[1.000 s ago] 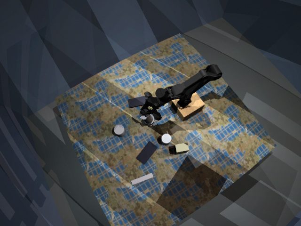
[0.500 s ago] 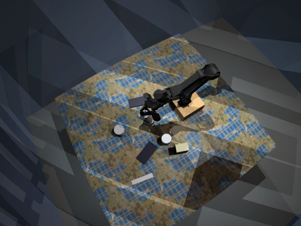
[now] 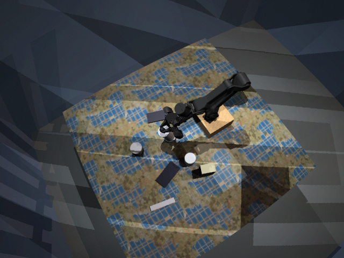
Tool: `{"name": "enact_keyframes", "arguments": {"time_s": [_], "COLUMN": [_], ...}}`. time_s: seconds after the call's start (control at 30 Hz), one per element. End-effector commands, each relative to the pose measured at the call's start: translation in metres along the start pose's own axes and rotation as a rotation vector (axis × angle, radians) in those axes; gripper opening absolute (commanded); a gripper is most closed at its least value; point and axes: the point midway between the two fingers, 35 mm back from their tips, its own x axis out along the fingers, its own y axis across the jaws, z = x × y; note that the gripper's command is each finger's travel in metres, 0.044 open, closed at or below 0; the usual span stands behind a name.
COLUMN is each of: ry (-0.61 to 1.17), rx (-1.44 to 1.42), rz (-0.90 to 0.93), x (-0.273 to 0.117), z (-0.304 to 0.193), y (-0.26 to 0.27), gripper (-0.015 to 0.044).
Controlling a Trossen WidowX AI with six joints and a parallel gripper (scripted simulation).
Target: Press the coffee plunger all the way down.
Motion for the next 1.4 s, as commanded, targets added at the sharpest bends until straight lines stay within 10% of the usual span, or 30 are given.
{"name": "enact_keyframes", "arguments": {"time_s": [0.0, 0.63, 1.03, 1.37], "ry": [0.019, 0.002, 0.002, 0.01], "rx": [0.009, 0.0, 0.0, 0.004], "rz": [-0.001, 0.0, 0.0, 0.0], "x": [0.002, 0.002, 0.002, -0.024], "z": [-0.004, 0.001, 0.001, 0.026], "y": [0.0, 0.0, 0.0, -0.001], "gripper": [0.0119, 0.0119, 0.0434, 0.044]}}
